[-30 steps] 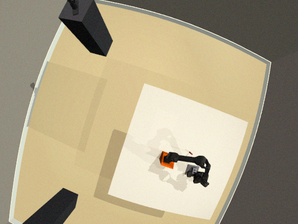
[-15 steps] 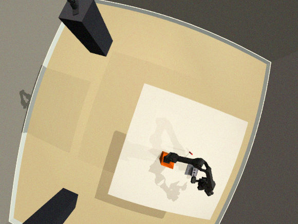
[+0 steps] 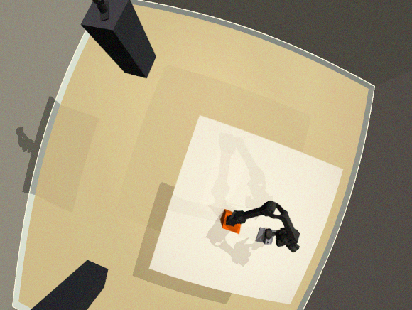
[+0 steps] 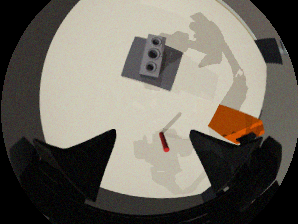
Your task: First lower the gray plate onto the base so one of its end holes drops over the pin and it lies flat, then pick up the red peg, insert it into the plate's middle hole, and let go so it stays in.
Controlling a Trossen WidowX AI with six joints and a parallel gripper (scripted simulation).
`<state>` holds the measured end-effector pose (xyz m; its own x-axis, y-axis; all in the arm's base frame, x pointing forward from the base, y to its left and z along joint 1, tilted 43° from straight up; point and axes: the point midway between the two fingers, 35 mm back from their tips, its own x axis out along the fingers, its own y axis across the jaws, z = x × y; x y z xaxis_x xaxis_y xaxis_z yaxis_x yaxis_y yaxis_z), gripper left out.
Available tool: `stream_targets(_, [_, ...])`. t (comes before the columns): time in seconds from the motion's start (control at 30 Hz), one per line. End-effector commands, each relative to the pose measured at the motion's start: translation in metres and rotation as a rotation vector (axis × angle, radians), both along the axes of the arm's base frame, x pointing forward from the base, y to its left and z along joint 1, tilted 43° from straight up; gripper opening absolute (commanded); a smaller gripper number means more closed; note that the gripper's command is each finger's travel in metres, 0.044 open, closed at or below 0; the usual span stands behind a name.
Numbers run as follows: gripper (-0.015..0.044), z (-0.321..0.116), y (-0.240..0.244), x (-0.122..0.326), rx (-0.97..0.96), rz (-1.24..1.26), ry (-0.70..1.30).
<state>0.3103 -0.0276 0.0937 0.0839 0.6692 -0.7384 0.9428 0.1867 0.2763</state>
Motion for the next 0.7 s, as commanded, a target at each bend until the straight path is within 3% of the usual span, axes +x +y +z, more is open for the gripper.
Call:
stream_targets(0.0, [0.0440, 0.018, 0.028, -0.028, 0.008, 0.027, -0.015])
stream_targets(0.17, [0.0440, 0.035, 0.058, -0.063, 0.010, 0.071, -0.053])
stream_targets(0.67, [0.0440, 0.006, 0.092, -0.065, 0.011, 0.073, -0.055])
